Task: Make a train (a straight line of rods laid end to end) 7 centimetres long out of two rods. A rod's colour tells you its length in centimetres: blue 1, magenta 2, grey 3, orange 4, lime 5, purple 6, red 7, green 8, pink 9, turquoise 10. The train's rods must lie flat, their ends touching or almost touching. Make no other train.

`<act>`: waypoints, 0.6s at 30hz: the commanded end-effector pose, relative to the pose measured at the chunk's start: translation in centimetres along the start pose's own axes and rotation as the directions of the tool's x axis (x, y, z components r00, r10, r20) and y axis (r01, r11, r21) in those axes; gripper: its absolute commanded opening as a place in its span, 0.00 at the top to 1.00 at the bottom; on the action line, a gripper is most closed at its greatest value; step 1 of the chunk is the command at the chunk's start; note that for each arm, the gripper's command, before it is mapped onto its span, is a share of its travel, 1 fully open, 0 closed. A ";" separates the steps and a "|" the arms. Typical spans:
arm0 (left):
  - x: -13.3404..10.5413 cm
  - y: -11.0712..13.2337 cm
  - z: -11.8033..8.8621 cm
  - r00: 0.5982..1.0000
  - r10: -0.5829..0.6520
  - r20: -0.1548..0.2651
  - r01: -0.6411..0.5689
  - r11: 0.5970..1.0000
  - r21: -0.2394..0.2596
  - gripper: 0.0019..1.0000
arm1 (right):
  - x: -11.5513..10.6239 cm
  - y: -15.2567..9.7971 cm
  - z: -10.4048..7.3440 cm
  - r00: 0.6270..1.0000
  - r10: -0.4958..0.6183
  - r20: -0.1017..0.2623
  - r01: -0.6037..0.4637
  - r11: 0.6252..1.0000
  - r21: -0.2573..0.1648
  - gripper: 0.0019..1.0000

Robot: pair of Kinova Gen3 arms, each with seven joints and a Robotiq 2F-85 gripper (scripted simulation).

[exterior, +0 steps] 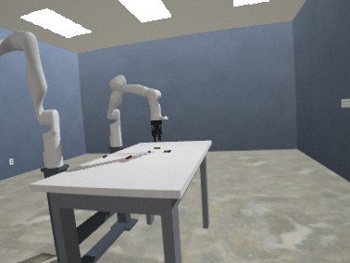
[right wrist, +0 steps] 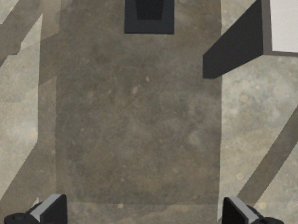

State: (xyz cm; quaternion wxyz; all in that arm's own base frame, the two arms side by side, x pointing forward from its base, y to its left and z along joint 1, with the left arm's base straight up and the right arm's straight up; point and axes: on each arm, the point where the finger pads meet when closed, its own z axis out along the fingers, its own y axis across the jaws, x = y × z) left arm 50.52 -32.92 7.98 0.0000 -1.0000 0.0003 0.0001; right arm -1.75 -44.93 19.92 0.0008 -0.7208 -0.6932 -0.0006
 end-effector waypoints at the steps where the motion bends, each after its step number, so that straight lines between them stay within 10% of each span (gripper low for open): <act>1: 0.1 0.0 -0.1 1.000 0.000 -0.002 0.000 1.000 -0.002 0.00 | 0.0 0.0 -0.1 1.000 0.000 0.002 0.000 1.000 0.000 0.00; 18: 0.0 0.0 -0.1 1.000 0.016 -0.001 -0.016 1.000 -0.001 0.00 | 0.0 0.0 -0.1 1.000 0.000 0.002 0.000 1.000 0.000 0.00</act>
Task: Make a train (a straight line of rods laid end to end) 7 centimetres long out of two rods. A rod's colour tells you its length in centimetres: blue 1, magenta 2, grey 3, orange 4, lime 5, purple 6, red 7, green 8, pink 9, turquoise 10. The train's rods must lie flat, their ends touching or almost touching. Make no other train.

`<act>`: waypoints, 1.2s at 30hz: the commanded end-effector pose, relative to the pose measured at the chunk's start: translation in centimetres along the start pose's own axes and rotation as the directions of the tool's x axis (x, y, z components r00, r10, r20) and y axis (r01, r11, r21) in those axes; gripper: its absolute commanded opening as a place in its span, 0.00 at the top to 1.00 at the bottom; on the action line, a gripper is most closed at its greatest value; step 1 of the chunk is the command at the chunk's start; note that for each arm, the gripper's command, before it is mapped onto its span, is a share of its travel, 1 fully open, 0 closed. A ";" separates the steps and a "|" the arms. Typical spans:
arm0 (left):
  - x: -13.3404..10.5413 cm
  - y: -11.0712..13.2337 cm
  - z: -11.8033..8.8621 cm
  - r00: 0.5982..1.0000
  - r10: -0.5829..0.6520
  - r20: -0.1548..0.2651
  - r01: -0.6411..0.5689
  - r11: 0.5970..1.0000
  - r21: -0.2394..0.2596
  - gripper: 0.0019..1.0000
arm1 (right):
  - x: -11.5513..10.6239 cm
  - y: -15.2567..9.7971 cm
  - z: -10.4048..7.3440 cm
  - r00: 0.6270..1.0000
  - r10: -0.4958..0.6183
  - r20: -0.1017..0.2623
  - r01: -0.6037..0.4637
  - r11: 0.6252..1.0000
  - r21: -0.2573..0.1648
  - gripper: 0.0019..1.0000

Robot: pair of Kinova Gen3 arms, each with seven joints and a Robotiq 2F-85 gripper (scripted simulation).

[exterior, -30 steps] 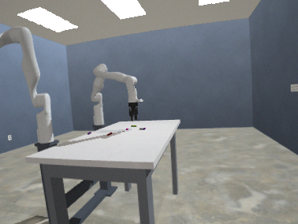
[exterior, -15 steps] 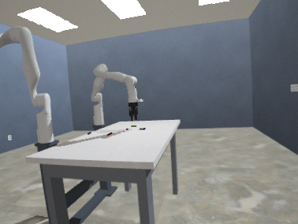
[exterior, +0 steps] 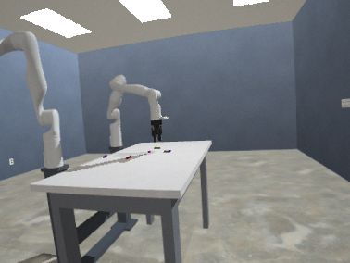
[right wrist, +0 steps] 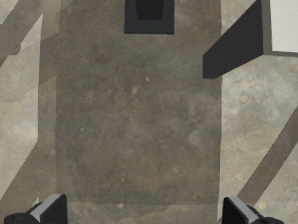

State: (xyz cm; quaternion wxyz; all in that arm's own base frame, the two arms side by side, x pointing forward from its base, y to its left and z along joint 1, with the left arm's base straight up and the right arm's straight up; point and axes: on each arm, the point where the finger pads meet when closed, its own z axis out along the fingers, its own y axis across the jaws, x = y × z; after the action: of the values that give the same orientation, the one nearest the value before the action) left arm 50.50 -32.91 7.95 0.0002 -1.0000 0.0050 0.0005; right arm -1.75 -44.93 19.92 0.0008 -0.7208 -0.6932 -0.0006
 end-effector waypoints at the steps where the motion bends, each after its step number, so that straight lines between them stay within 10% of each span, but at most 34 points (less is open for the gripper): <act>1: 0.1 0.0 -0.1 1.000 0.007 -0.002 -0.007 1.000 -0.002 0.00 | 0.0 0.0 -0.1 1.000 0.000 0.002 0.000 1.000 0.000 0.00; 21: -0.1 -0.2 0.1 0.984 0.177 0.007 -0.177 0.984 0.002 0.00 | 0.0 0.0 -0.1 1.000 0.000 0.002 0.000 1.000 0.000 0.00; 36: -0.4 -0.5 0.5 0.890 0.456 0.023 -0.456 0.890 0.001 0.00 | 0.0 0.0 -0.1 1.000 0.000 0.002 0.000 1.000 0.000 0.00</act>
State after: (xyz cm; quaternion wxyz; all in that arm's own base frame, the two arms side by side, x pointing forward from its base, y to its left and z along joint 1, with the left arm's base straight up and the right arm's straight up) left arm 50.11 -32.37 7.31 0.0050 -0.9755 0.2197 0.0123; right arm -1.75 -44.93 19.92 0.0008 -0.7208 -0.6932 -0.0006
